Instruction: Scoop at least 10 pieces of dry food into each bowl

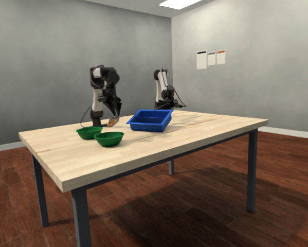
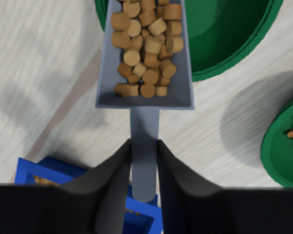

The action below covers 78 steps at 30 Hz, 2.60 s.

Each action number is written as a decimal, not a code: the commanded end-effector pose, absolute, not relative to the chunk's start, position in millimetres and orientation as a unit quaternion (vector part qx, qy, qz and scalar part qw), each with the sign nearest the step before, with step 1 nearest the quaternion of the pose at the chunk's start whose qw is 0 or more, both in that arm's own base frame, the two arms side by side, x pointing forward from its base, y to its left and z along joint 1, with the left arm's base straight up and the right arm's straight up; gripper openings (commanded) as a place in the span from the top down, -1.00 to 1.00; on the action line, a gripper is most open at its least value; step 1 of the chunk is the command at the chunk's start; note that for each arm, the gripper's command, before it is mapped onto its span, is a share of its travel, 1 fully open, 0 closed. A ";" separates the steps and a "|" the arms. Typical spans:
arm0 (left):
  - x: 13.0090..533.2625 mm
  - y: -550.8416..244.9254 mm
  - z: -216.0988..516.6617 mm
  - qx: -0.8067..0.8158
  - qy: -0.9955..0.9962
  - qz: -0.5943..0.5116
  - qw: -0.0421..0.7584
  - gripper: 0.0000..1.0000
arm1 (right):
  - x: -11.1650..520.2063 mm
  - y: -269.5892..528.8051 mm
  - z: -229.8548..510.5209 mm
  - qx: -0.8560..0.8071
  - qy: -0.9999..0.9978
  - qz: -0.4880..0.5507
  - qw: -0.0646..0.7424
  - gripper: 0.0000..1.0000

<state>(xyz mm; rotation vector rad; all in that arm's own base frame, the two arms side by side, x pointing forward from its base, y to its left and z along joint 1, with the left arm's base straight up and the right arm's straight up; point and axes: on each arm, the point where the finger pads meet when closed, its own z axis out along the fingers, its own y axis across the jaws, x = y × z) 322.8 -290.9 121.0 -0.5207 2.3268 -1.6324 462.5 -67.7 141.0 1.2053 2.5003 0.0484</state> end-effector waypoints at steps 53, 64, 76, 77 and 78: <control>330.6 -297.6 161.3 -0.140 0.777 -0.592 0.161 1.00 | 470.1 -64.6 160.6 0.470 0.863 0.045 0.181 1.00; 330.6 -297.6 161.3 -0.140 0.777 -0.592 0.161 1.00 | 486.3 -69.2 164.6 0.532 0.823 0.085 0.179 1.00; 330.6 -297.6 161.3 -0.140 0.777 -0.592 0.161 1.00 | 494.7 -69.2 172.5 0.576 0.790 0.117 0.176 1.00; 330.6 -297.6 161.3 -0.140 0.777 -0.592 0.161 1.00 | 495.7 -69.0 174.8 0.581 0.785 0.121 0.177 1.00; 330.6 -297.6 161.3 -0.140 0.777 -0.592 0.161 1.00 | 496.1 -69.0 178.3 0.585 0.781 0.126 0.179 1.00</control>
